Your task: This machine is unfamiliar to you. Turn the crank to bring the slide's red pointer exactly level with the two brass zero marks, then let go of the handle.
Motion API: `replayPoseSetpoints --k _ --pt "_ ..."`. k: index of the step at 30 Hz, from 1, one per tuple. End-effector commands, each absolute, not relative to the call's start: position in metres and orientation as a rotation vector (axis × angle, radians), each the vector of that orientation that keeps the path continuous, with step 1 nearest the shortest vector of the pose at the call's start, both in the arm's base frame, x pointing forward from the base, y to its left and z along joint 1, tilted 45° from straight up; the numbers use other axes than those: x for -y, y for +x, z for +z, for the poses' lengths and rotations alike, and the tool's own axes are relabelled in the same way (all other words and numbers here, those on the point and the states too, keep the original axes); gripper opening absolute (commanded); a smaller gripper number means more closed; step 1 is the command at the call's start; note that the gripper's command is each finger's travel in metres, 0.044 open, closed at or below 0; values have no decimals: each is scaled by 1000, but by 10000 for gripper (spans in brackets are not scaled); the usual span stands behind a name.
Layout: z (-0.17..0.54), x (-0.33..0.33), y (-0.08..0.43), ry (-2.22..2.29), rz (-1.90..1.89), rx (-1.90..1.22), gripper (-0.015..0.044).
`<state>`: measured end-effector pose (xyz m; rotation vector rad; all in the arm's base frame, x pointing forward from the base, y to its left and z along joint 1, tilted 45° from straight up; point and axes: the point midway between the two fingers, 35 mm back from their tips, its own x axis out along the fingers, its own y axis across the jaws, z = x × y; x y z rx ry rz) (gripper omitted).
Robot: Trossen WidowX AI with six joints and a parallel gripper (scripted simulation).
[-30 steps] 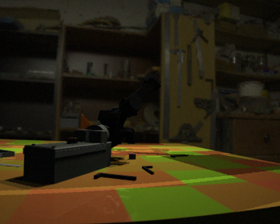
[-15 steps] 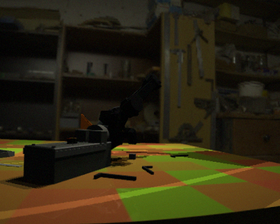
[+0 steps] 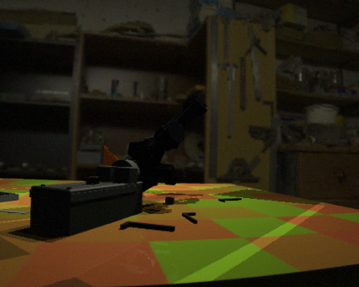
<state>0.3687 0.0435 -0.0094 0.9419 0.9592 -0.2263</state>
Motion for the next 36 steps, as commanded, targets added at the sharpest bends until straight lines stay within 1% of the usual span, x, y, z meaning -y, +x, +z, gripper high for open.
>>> replayPoseSetpoints --k 1,36 --pt "-4 -49 374 944 -200 -951 0" --pt "-1 -51 376 944 -200 -951 0"
